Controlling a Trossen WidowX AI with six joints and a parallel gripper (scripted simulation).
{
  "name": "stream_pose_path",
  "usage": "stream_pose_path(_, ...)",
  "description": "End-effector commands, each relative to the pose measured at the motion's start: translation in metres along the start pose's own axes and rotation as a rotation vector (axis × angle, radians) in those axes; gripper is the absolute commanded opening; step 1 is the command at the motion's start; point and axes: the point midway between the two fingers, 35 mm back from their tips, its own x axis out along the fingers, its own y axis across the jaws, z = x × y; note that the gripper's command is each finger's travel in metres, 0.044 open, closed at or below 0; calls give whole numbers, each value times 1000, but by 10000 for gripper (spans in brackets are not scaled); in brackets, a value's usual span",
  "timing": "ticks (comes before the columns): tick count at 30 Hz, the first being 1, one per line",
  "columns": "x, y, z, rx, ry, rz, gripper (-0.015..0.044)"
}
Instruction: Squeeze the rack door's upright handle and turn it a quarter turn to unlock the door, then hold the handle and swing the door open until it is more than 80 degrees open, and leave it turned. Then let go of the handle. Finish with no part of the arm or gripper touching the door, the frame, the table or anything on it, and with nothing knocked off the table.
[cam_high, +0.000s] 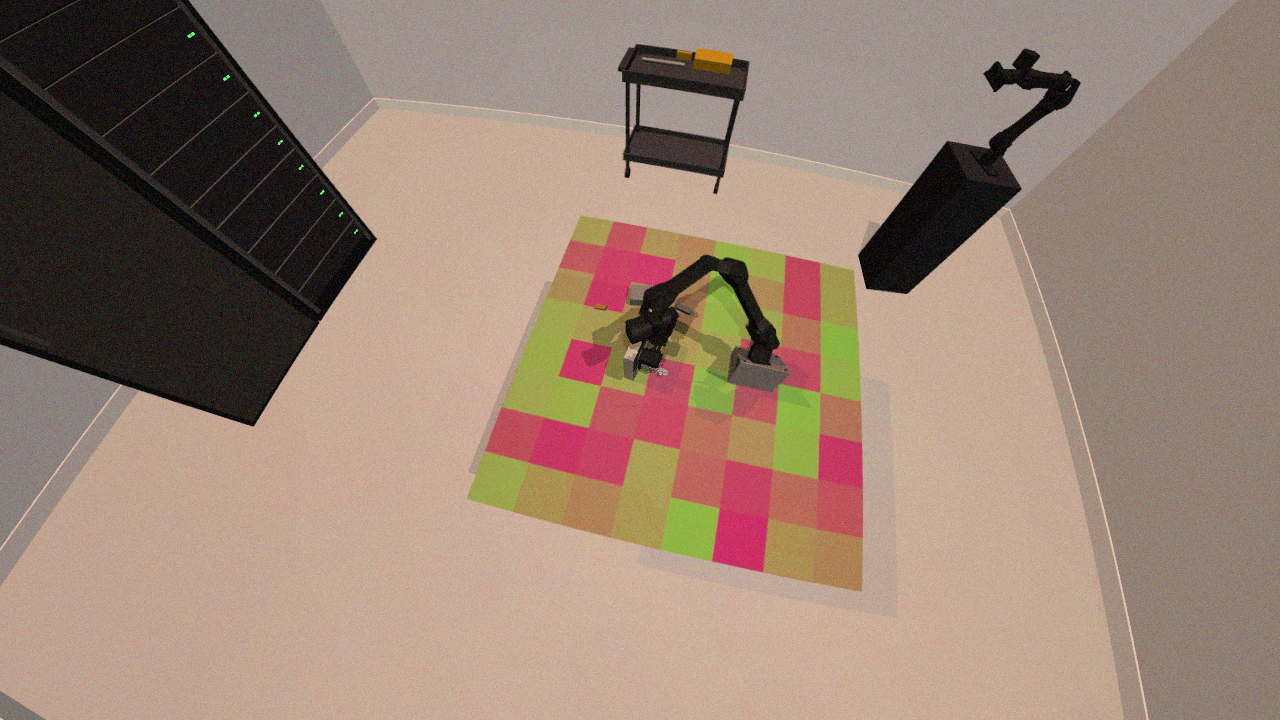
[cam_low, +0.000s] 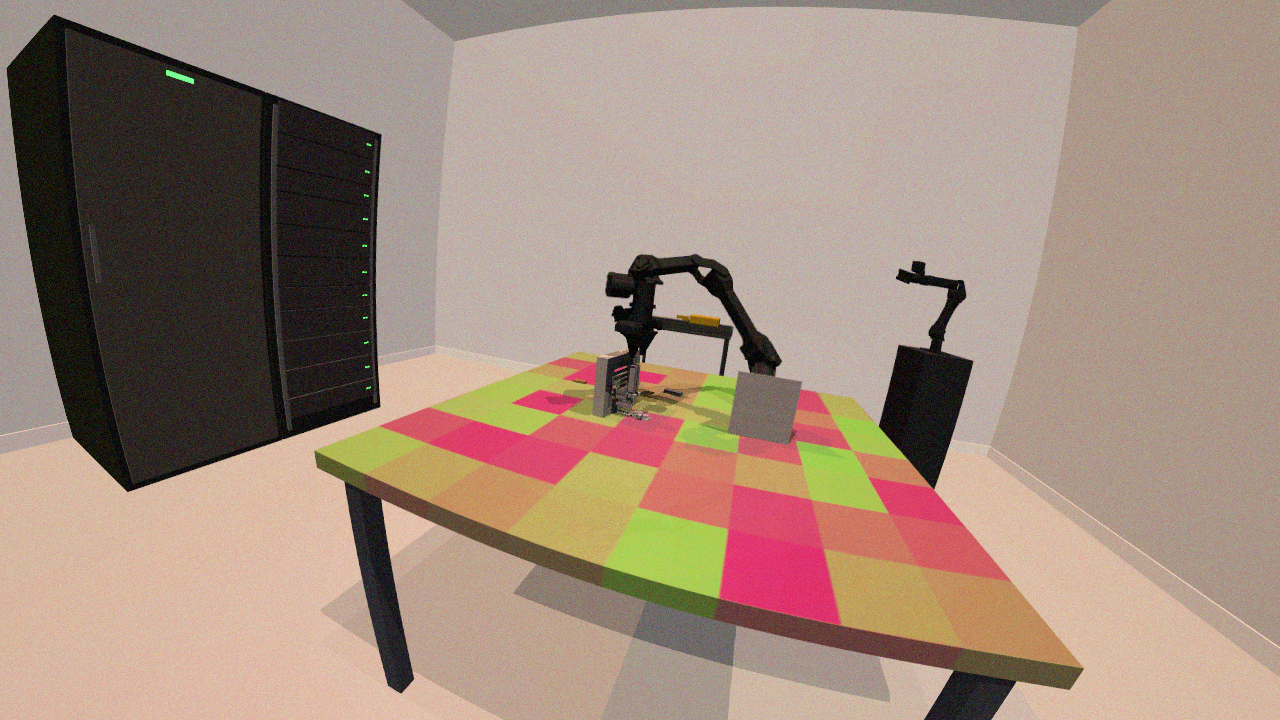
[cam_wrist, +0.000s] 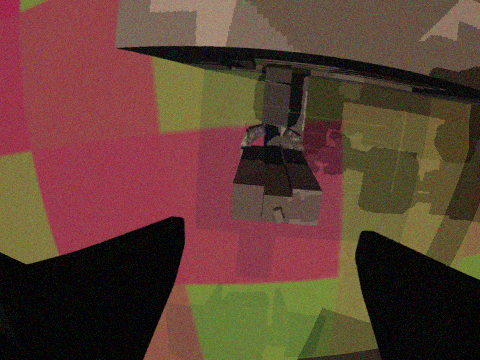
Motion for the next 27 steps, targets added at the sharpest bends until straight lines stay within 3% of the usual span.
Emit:
stream_pose_path(1,3,-1,2,5,1,-13,284)
stream_pose_path(27,46,-1,3,5,0,-13,284)
